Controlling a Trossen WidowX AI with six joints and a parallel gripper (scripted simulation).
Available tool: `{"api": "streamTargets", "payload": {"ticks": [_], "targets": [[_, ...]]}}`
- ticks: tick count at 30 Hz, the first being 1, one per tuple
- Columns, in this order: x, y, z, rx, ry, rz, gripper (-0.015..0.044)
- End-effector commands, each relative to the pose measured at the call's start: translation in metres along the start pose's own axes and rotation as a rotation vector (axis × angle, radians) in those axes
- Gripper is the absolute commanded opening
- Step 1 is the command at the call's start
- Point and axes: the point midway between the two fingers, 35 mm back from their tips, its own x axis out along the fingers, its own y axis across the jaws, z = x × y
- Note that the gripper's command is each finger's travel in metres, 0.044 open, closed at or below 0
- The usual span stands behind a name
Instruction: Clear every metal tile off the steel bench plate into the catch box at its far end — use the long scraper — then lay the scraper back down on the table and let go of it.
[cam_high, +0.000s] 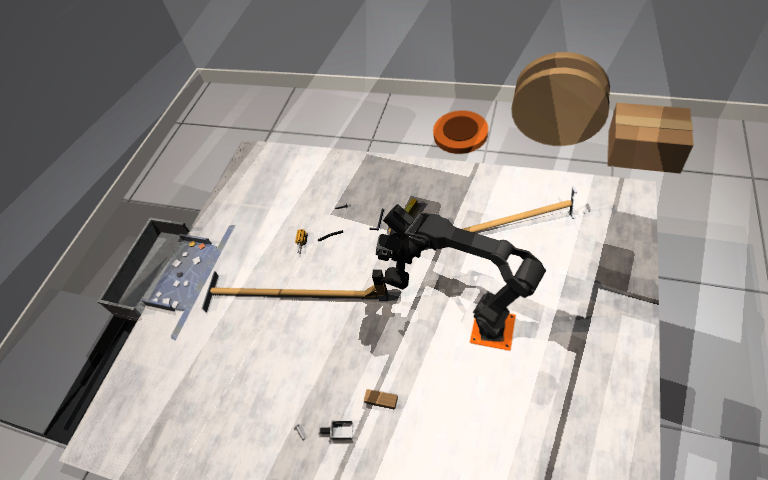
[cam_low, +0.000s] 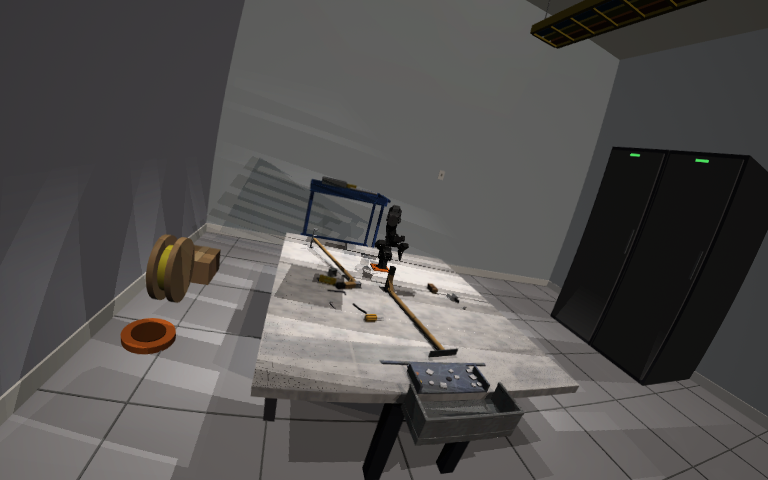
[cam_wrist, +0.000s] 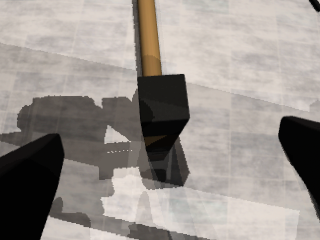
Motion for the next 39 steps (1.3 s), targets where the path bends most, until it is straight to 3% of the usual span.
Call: {"api": "streamTargets", "payload": {"ticks": [1,39], "targets": [[0.007,0.001,-0.006,-0.004,-0.002,0.005,0.0440],[0.065,-0.001,-0.014,-0.004,-0.004,0.005,0.0440]]}}
